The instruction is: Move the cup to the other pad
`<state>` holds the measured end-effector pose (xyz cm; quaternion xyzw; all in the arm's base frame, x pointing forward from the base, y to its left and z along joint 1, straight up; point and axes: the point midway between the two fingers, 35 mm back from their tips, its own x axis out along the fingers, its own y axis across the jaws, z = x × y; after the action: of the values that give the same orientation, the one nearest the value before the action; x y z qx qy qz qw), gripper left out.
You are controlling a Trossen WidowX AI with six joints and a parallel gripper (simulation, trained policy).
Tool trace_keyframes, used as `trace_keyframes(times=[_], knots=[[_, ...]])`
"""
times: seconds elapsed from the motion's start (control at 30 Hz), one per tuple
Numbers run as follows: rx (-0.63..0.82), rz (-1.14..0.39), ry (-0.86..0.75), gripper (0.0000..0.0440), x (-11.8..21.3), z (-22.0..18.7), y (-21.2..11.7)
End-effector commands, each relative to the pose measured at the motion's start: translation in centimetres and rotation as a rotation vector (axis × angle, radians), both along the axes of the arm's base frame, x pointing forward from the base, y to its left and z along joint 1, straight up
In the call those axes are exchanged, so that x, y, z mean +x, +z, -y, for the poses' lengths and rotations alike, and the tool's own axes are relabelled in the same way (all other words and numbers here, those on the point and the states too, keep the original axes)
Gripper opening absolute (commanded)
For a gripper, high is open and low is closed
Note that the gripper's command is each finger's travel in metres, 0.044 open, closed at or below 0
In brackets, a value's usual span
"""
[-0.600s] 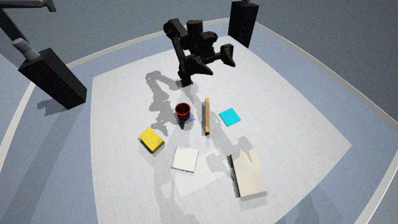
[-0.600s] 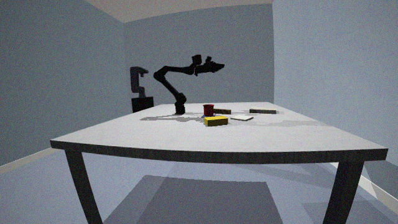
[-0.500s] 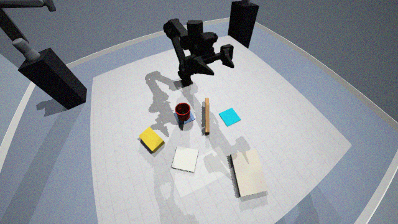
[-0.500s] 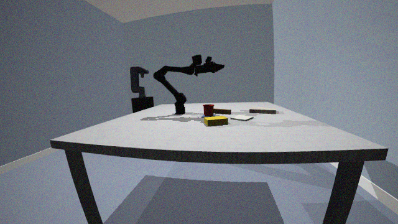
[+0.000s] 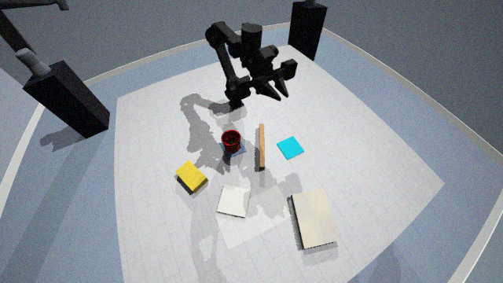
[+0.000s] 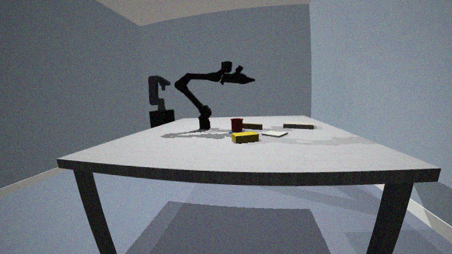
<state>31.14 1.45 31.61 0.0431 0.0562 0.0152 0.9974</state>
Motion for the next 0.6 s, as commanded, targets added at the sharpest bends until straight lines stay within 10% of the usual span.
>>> trace_keyframes(times=[0.0,0.57], knots=[[0.024,-0.041,0.000,0.0089,0.1,-0.2,-0.1],[0.109,-0.336,0.008,0.0095,0.2,-1.4,-2.3]])
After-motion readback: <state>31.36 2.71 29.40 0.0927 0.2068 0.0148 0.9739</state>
